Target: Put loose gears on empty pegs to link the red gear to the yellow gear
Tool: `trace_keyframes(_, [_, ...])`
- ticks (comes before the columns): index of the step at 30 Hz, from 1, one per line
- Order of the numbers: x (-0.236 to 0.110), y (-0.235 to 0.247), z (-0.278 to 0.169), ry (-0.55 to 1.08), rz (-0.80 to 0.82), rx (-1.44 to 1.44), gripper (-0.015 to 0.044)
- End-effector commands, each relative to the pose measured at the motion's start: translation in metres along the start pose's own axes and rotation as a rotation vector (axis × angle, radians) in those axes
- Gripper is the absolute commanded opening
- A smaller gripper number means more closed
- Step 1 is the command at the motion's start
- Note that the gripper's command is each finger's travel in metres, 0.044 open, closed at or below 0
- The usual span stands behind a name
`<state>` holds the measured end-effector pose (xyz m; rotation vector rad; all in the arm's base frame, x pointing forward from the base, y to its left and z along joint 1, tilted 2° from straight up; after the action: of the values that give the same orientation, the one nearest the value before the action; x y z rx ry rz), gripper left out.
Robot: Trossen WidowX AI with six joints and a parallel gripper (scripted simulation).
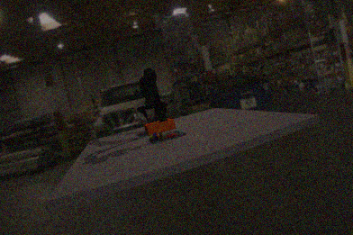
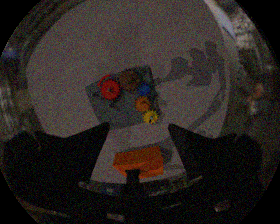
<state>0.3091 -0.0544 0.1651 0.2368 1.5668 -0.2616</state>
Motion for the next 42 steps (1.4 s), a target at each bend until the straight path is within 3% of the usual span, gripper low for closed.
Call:
trace_keyframes(1, [-0.008, 0.055, -0.011, -0.008, 0.007, -0.018, 0.044])
trace_keyframes(13, [-0.033, 0.202, -0.112, -0.022, 0.053, -0.047, 0.044])
trace_keyframes(23, [-0.045, 0.263, -0.235, 0.014, 0.025, -0.02, 0.044])
trace_keyframes(42, [-0.046, 0.263, -0.238, 0.014, 0.024, -0.019, 0.044])
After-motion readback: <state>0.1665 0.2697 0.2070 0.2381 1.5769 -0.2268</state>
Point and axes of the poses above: the point midway between the two fingers, 35 mm back from their tips, its own x axis out along the fingers, its own y axis across the jaws, z = x × y, the point moved 7 cm from there along -x, back along the fingers, and after that the axes turned 10 degrees about x, right-handed, at the moved point
